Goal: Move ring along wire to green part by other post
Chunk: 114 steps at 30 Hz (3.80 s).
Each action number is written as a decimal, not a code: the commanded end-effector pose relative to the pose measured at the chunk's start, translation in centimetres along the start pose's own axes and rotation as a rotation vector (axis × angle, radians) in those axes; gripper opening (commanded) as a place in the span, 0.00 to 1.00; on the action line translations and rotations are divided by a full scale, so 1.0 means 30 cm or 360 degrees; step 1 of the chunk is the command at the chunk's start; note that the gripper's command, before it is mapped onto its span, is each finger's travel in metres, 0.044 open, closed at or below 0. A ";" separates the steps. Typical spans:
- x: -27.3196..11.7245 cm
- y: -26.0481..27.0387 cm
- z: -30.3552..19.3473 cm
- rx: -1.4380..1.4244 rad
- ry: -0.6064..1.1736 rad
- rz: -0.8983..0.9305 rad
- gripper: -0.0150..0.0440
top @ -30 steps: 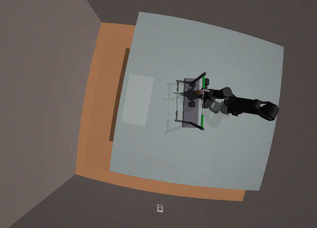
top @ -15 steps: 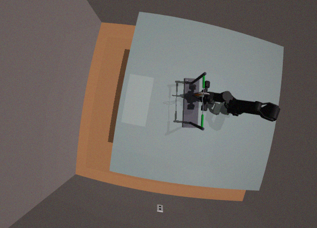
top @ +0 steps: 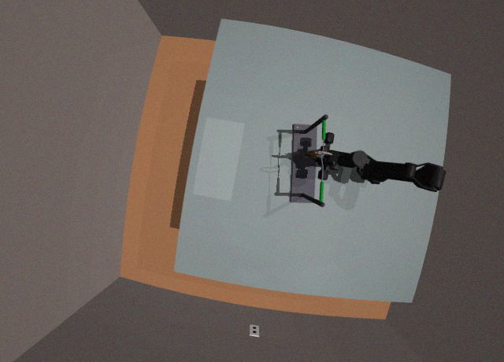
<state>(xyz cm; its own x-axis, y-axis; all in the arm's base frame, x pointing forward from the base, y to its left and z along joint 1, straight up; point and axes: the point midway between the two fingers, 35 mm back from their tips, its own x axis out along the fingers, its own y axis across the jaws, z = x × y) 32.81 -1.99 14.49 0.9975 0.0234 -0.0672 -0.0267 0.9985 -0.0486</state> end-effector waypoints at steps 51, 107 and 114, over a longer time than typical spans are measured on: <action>-0.029 0.190 0.007 0.0045 0.0011 0.0333 0.00; -0.121 0.359 0.020 0.0055 0.0281 0.0277 0.00; -0.124 0.383 0.021 0.0057 0.0279 0.0285 0.00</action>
<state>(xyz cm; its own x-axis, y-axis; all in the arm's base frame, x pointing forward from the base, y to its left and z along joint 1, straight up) 28.82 9.02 14.61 0.9486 0.1950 -0.2494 -0.1992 0.9799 0.0083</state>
